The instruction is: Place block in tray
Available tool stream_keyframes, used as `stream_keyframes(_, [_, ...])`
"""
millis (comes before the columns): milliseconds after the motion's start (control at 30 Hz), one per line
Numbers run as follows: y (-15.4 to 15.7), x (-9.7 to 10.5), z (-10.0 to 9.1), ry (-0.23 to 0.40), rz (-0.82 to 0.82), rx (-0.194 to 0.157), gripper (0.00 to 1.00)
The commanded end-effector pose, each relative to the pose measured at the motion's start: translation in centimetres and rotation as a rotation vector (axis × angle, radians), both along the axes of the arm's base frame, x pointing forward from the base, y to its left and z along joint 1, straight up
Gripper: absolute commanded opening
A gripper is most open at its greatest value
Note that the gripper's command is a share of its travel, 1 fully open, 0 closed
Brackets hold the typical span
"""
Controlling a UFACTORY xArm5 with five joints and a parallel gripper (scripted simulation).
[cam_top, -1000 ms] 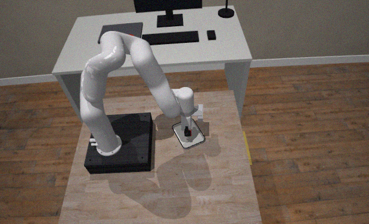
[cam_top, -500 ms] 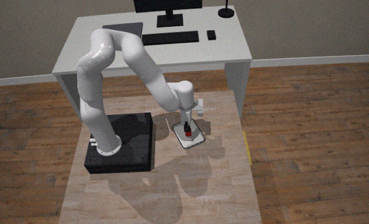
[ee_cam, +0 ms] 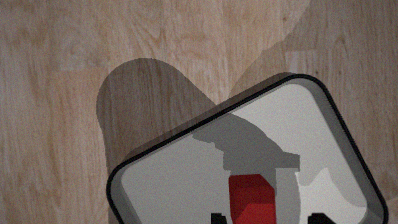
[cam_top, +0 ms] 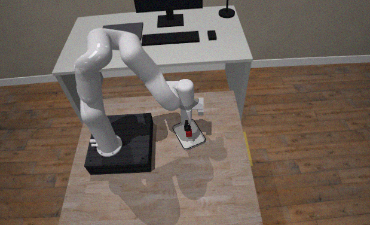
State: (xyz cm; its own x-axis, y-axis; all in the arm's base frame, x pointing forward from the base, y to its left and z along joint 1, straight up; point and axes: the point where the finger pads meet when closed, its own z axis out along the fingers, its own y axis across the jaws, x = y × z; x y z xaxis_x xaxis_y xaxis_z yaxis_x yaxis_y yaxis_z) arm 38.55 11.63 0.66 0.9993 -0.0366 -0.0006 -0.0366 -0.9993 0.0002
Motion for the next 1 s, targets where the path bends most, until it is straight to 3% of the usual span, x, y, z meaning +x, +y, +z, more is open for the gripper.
stream_keyframes(0, [0.0,0.1,0.1,-0.003,0.000,0.001,0.47])
stream_keyframes(100, [-1.5,-0.6,0.1,-0.003,0.000,0.001,0.47])
stream_keyframes(167, [-5.6,-2.8,0.1,-0.003,0.000,0.001,0.47])
stream_keyframes(233, [-5.6,-2.8,0.1,-0.003,0.000,0.001,0.47])
stream_keyframes(267, [-8.4,-4.4,0.1,-0.003,0.000,0.000,0.47])
stream_keyframes(633, [-19.5,-10.4,-0.1,-0.003,0.000,0.000,0.47])
stream_keyframes(967, [-20.0,-10.7,0.0,-0.003,0.000,0.000,0.47])
